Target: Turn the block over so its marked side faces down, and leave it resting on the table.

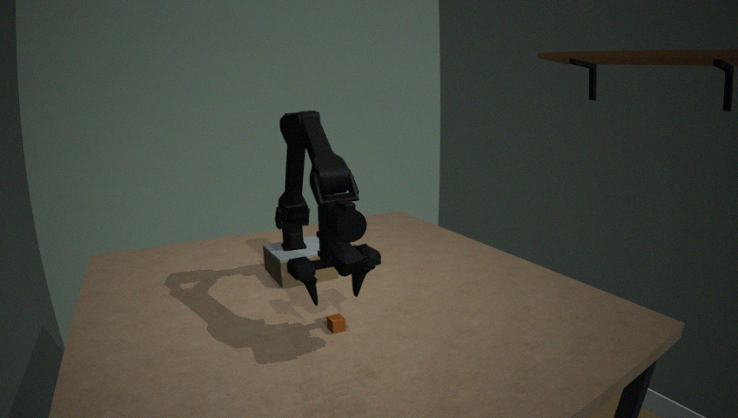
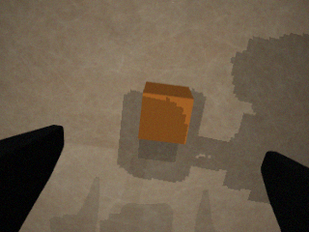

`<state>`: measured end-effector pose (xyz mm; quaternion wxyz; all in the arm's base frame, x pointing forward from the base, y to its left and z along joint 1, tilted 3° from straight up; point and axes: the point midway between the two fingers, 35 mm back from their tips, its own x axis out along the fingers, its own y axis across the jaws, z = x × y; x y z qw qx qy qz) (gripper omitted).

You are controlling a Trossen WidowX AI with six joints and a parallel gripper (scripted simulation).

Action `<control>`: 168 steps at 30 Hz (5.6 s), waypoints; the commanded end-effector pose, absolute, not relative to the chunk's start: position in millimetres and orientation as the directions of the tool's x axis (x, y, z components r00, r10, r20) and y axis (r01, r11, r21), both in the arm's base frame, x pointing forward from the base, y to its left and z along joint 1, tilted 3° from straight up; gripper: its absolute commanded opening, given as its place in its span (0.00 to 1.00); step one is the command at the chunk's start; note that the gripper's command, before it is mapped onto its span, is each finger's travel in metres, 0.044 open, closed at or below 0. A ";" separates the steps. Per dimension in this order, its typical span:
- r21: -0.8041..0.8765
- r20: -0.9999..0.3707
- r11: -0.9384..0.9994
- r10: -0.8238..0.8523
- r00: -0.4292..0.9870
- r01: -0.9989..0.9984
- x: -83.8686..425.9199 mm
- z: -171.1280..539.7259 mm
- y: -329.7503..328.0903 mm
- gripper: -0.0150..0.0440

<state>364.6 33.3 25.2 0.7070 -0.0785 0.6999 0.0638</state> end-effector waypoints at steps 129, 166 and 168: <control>-0.019 -0.757 0.981 0.112 0.644 -0.193 367.8 -43.2 30.5 0.25; -0.025 -0.490 0.980 0.161 0.857 -0.198 352.1 -43.3 29.0 0.25; -0.025 -0.490 0.980 0.161 0.857 -0.198 352.1 -43.3 29.0 0.25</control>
